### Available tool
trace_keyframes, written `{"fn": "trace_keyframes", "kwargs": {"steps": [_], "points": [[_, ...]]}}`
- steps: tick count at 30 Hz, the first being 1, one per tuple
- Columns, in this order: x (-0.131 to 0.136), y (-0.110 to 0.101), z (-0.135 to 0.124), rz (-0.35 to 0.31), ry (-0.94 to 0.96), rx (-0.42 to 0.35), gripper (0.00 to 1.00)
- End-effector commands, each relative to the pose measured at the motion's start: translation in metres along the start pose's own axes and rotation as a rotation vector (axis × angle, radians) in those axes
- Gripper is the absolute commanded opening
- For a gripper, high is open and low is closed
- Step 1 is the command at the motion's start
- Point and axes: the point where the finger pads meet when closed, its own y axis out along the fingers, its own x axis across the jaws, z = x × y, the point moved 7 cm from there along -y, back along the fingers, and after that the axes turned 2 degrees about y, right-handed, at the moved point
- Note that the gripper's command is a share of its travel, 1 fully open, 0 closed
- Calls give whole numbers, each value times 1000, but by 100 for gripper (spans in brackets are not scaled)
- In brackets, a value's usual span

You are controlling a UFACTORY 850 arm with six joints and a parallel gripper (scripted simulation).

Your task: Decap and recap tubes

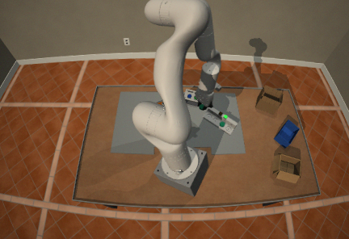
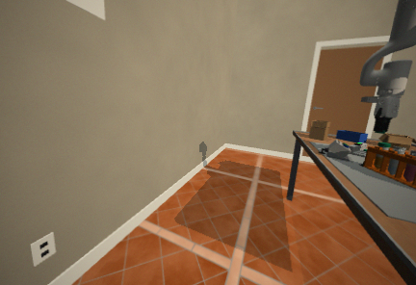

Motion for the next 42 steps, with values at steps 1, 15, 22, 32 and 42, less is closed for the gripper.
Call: {"fn": "trace_keyframes", "kwargs": {"steps": [1, 15, 22, 32, 42], "points": [[-25, -1, -22, 2, 0, 8, 0], [-79, -1, -73, 2, 0, 8, 0], [-110, 0, -101, 2, 0, 8, 0], [-146, 0, -136, 2, 0, 8, 0], [-189, 0, -176, 2, 0, 8, 0]]}}
